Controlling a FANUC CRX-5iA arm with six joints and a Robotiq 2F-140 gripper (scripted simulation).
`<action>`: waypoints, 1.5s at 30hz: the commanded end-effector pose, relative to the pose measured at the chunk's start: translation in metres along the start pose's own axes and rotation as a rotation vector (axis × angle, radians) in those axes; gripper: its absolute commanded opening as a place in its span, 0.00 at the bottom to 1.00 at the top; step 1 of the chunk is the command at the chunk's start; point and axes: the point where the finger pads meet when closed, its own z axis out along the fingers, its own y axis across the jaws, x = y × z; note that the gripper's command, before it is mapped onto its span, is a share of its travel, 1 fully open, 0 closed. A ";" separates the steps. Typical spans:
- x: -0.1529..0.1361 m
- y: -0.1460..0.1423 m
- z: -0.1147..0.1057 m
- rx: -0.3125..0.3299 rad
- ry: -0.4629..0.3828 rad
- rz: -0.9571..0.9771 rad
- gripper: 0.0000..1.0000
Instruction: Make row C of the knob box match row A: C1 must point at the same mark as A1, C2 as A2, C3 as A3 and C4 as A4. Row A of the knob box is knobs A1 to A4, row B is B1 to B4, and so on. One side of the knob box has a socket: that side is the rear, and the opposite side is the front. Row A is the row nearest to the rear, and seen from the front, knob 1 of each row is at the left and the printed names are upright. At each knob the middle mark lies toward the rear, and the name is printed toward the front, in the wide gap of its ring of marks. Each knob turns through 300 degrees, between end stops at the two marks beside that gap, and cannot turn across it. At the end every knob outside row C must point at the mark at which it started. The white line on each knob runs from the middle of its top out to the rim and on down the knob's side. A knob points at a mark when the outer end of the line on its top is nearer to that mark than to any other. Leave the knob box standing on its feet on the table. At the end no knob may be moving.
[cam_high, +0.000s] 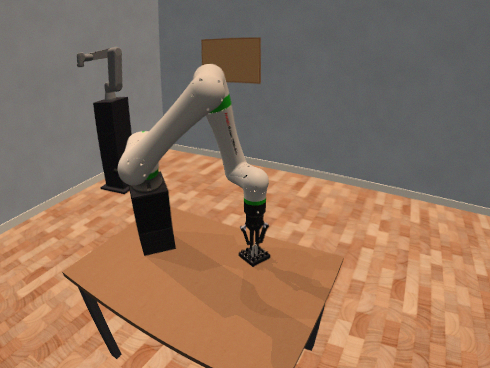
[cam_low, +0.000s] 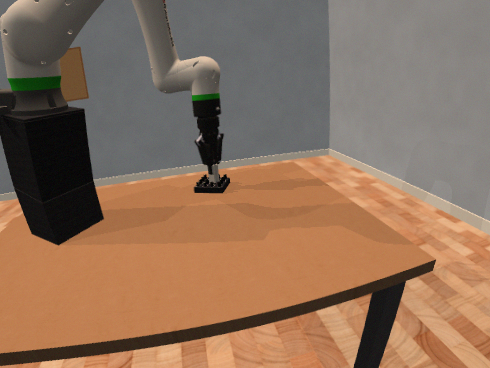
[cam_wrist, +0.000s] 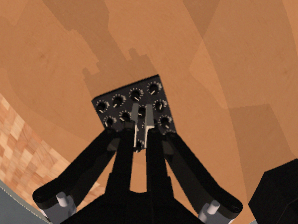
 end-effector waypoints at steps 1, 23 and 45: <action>0.000 0.000 0.000 0.001 0.003 0.044 0.05; 0.000 0.000 0.000 0.002 0.003 0.516 0.05; 0.000 0.000 0.000 0.003 0.002 0.838 0.05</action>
